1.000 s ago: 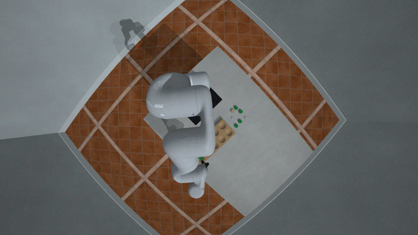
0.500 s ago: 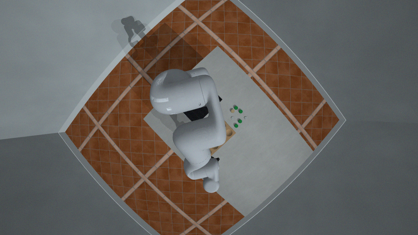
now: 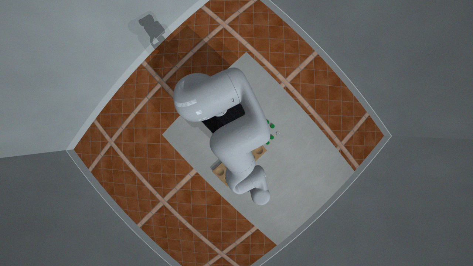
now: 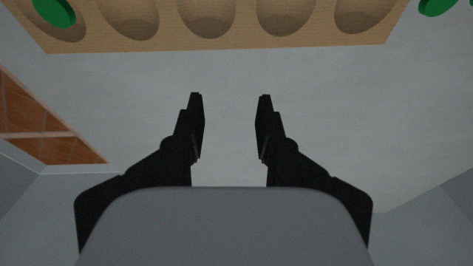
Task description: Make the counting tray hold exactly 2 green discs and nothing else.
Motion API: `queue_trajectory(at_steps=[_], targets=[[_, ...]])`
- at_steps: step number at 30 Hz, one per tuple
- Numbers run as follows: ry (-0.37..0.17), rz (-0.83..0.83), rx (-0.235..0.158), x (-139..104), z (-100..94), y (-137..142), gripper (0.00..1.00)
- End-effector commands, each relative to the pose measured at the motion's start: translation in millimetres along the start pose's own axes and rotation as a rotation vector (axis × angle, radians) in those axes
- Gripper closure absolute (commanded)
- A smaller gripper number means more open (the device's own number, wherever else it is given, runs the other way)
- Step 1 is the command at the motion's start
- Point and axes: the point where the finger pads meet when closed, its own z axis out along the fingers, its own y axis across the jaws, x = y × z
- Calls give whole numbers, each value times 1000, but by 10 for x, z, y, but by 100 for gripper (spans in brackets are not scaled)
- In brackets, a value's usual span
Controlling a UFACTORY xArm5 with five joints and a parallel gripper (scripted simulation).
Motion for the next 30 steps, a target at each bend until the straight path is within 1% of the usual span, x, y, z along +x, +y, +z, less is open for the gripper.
queue_trajectory(at_steps=[1,2,9,16,18,19,23,30], targets=[[-6,-24,0,-19,-19,276,53],[-7,-45,0,0,-17,485,53],[-8,-91,-2,74,-11,938,53],[-10,-141,-4,207,-3,1412,53],[-10,-141,-4,207,-3,1412,53],[-10,-163,-5,280,1,1606,53],[-11,-189,-6,377,7,1829,53],[-12,-241,-8,614,20,2260,53]])
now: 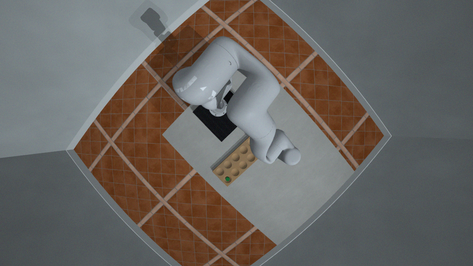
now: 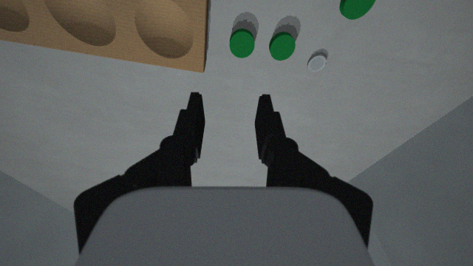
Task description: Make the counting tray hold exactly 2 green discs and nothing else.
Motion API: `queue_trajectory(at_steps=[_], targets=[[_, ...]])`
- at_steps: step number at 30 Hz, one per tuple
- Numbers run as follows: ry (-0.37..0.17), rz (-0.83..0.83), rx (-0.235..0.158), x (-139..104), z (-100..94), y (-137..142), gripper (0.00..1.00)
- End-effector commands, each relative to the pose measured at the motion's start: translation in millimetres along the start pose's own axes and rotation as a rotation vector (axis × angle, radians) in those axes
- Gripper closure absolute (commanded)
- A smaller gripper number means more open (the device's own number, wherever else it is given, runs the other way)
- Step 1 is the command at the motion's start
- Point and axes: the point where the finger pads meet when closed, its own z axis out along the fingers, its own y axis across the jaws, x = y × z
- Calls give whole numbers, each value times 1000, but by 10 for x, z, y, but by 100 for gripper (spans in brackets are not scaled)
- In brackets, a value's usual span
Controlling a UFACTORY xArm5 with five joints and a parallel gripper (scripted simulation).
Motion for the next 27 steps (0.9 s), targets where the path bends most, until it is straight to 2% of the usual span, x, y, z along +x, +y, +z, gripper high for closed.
queue_trajectory(at_steps=[1,3,5,6,14,22,24,27], targets=[[-6,-42,-2,104,-8,404,53],[-7,-57,-3,157,-3,533,53],[-7,-57,-3,157,-3,533,53],[-7,-80,-4,244,4,720,53],[-8,-138,-8,508,24,1169,53],[-8,-145,-8,541,46,1220,53],[-8,-145,-8,531,148,1223,53],[-8,-145,-8,519,459,1223,53]])
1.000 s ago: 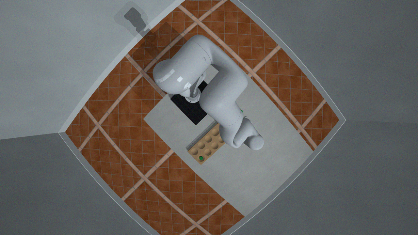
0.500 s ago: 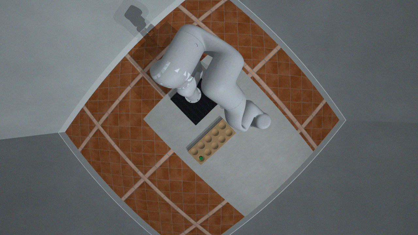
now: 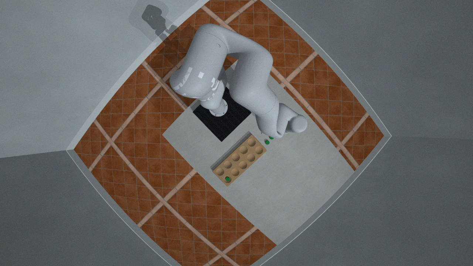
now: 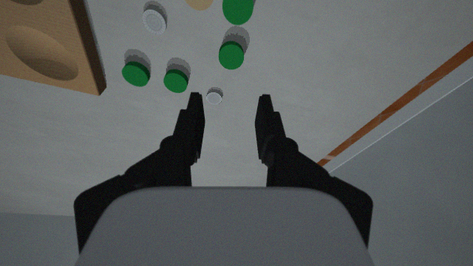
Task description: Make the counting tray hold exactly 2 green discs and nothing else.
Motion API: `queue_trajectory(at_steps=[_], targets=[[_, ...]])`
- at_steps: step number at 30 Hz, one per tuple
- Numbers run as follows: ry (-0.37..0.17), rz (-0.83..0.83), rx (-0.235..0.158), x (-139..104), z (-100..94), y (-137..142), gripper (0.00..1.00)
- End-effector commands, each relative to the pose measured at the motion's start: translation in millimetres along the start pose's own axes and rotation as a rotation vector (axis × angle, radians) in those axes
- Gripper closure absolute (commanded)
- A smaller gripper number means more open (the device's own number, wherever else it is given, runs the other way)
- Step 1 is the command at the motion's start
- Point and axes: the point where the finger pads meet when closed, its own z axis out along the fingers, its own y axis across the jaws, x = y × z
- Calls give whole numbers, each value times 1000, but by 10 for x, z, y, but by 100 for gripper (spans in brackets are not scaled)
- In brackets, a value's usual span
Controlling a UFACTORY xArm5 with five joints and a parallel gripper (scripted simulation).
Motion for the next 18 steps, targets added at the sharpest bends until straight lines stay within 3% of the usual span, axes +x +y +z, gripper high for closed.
queue_trajectory(at_steps=[1,9,18], targets=[[0,-1,0,-19,410,5,53],[0,-1,0,-18,881,4,53],[0,-1,0,-16,905,3,53]])
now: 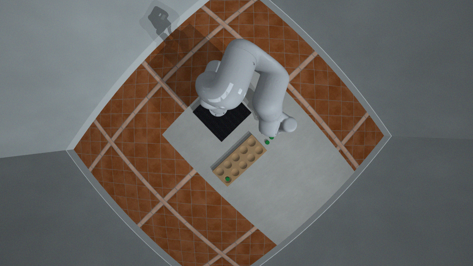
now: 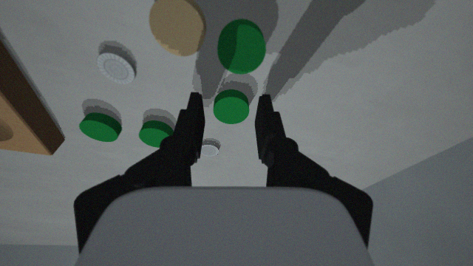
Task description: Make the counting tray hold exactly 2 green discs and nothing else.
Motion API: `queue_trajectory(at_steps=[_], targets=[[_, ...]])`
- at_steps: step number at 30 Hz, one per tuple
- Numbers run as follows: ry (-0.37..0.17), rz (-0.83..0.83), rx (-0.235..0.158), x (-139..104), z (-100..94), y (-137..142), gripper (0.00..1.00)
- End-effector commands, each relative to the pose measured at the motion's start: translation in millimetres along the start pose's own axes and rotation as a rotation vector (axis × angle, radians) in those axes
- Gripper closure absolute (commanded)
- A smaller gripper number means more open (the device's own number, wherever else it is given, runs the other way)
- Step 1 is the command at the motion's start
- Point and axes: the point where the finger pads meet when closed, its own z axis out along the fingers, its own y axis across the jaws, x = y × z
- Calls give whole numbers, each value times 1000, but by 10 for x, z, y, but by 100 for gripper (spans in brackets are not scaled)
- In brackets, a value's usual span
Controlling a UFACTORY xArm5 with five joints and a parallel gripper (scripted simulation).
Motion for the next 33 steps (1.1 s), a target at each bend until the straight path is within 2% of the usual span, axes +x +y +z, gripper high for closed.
queue_trajectory(at_steps=[1,12,13,33], targets=[[-4,0,-1,-29,23,6,53],[-4,0,-1,-29,25,6,53],[-4,0,-1,-29,25,6,100],[-4,0,-1,-29,25,6,100]])
